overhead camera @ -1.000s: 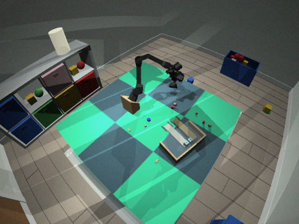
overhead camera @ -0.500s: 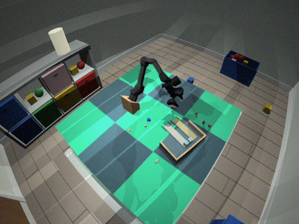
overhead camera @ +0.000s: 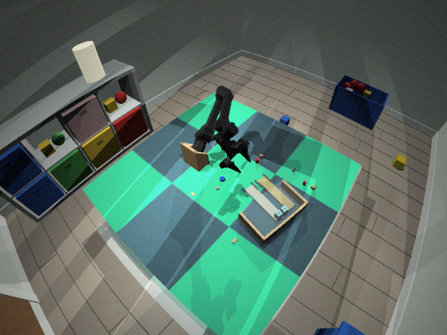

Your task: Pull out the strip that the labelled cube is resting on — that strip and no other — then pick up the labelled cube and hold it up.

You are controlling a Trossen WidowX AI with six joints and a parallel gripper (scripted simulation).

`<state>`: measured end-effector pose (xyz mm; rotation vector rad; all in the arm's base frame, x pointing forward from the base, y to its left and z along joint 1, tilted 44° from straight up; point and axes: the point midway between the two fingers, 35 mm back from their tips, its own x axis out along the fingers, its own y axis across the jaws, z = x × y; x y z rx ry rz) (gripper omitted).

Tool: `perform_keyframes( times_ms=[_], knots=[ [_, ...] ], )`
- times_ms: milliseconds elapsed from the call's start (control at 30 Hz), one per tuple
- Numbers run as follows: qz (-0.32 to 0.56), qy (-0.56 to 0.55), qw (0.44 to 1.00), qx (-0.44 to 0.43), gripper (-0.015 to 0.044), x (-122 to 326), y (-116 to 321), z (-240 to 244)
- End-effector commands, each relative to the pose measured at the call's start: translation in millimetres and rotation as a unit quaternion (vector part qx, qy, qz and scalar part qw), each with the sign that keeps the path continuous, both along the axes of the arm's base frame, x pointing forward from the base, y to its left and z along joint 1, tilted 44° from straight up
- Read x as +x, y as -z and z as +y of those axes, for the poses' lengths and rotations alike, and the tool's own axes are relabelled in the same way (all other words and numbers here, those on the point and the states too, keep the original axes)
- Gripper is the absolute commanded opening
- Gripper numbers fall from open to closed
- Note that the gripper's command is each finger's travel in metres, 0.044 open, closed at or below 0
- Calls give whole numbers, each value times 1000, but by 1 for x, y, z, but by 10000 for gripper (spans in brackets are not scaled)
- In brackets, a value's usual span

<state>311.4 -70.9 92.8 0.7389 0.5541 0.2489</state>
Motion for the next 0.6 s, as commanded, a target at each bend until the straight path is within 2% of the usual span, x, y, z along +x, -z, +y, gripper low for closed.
perform_keyframes(
  times_ms=[0,267,367,567],
  knots=[
    [-9,-2,1000,-4,400,-3,2,-2],
    [-9,-2,1000,-4,400,-3,2,-2],
    [19,-18,1000,1,321,7,6,2],
    [137,-86,987,16,164,40,27,25]
  ],
)
